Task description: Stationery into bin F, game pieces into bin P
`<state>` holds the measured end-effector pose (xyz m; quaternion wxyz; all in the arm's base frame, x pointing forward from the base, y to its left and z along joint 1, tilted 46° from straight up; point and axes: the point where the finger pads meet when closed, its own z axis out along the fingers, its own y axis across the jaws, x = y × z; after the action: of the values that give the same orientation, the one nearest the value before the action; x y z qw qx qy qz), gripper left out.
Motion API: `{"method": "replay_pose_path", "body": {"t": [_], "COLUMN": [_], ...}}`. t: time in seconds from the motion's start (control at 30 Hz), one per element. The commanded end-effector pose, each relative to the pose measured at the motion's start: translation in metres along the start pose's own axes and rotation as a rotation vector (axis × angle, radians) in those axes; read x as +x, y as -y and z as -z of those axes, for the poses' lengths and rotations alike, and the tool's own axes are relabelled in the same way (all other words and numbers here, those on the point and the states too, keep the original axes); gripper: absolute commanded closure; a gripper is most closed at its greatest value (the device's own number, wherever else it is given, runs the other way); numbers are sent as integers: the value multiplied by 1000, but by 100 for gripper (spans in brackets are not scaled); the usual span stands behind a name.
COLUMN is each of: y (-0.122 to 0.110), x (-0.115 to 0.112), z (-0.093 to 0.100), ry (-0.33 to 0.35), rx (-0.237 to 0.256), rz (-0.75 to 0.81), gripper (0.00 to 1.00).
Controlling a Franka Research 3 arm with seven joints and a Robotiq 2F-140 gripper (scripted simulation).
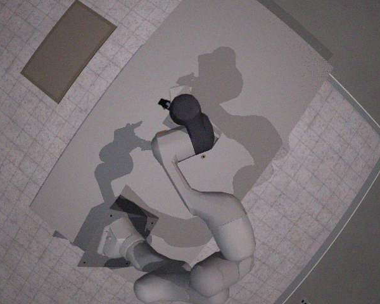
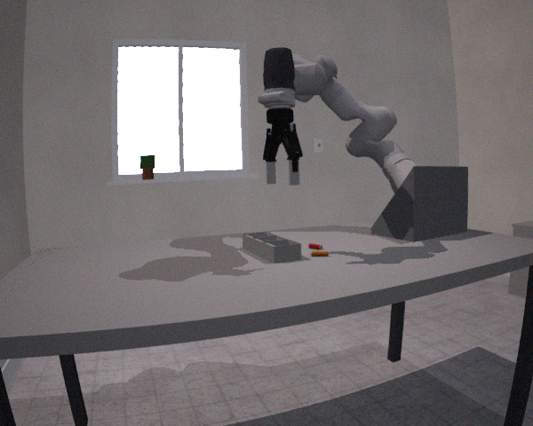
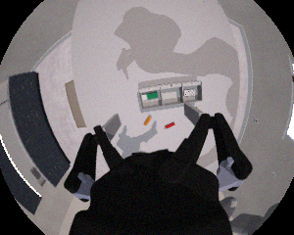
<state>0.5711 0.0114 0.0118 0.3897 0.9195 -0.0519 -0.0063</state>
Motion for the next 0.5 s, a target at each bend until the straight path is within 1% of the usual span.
{"method": "replay_pose_path", "body": {"t": [0.0, 0.47], "y": [0, 0], "x": [0, 0], "z": [1, 1], "ry": [2, 2], "rx": [1, 1], "rz": [4, 4], "gripper": [0, 0]}}
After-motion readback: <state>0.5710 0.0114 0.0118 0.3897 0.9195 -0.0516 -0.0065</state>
